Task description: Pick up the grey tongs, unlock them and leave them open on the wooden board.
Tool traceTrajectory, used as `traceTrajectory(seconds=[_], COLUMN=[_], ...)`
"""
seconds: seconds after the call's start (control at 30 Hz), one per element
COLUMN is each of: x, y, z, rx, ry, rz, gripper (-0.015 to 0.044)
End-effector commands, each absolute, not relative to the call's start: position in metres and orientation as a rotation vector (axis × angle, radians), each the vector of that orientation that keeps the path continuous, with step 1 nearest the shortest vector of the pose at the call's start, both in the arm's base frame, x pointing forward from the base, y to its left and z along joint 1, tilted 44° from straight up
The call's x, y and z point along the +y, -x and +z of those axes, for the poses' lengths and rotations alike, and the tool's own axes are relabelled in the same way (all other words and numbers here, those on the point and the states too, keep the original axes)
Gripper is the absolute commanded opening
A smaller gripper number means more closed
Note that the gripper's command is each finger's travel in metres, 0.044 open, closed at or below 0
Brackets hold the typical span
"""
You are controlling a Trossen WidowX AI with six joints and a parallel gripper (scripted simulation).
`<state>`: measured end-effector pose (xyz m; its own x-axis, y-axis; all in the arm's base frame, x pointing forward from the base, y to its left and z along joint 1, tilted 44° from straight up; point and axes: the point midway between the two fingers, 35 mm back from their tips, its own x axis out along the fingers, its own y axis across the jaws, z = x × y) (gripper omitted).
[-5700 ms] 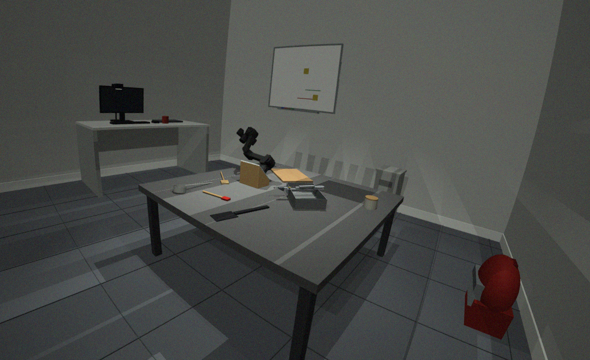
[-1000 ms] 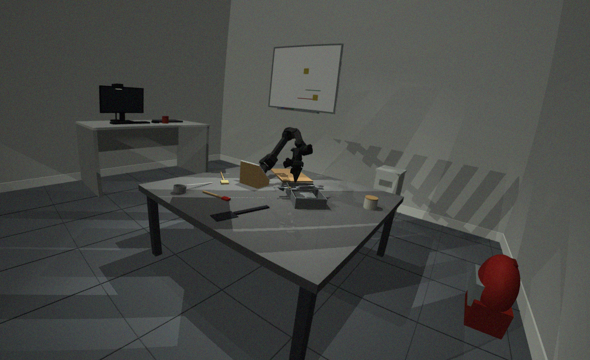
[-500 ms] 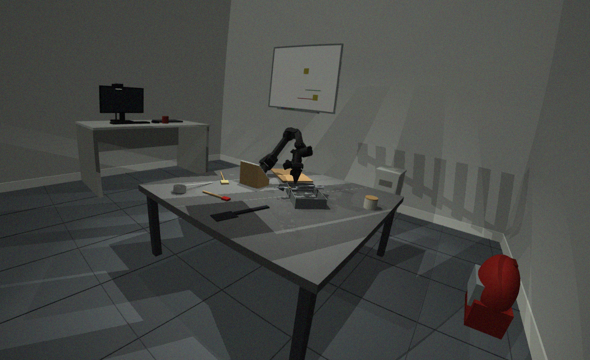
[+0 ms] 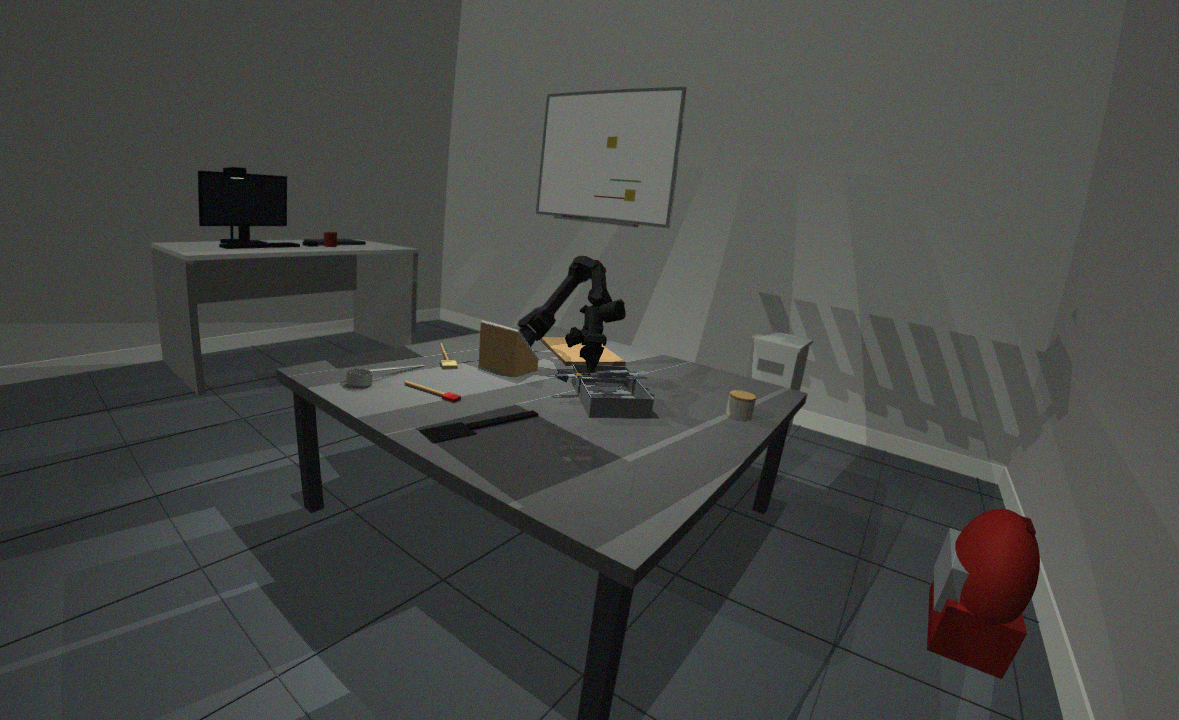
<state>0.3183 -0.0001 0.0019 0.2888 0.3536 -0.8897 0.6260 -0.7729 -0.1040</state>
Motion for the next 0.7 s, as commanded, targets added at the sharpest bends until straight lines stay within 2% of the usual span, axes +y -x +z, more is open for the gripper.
traceTrajectory(seconds=[0.0, 0.67], x=[0.002, 0.015], y=[-0.319, -0.326], z=[-0.006, -0.036], rx=[0.896, 0.897], ry=[-2.290, -2.292], rz=[-1.491, -1.489], gripper=[0.0260, 0.0260])
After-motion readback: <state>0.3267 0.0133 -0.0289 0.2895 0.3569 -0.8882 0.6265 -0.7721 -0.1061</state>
